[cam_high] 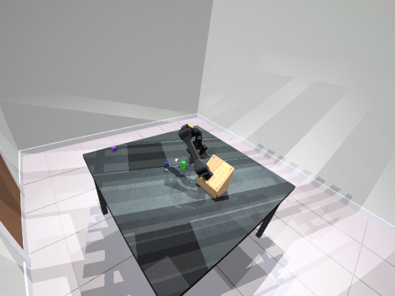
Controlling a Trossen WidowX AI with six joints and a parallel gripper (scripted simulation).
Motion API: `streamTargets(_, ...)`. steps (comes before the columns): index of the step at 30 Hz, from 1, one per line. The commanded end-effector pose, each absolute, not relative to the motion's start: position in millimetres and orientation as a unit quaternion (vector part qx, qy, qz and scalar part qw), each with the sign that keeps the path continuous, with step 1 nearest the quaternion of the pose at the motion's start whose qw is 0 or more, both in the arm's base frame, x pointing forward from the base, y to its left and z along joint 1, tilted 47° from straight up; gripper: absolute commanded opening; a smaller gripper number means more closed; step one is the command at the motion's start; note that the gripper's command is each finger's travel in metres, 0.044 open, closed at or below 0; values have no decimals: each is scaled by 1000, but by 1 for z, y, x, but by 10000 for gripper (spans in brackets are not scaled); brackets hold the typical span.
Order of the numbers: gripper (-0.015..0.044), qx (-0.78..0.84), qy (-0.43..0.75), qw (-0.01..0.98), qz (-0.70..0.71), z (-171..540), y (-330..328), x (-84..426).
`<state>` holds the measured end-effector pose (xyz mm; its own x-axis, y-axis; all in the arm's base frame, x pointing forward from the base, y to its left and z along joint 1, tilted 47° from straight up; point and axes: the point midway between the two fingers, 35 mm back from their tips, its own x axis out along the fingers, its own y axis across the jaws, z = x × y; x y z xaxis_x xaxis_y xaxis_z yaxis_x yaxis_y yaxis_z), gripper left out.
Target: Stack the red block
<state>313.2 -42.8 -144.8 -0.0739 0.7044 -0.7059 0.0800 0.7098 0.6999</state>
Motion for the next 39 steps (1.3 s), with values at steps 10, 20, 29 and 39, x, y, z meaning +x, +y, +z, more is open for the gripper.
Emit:
streamTargets(10,440,292,689,614,252,-159,-28,309)
streamTargets(20,440,292,689,614,252,-159,-28,309)
streamTargets(29,309,292,689,614,252,-159,-28,309)
streamTargets(39,125,292,689,614,252,-159,-28,309)
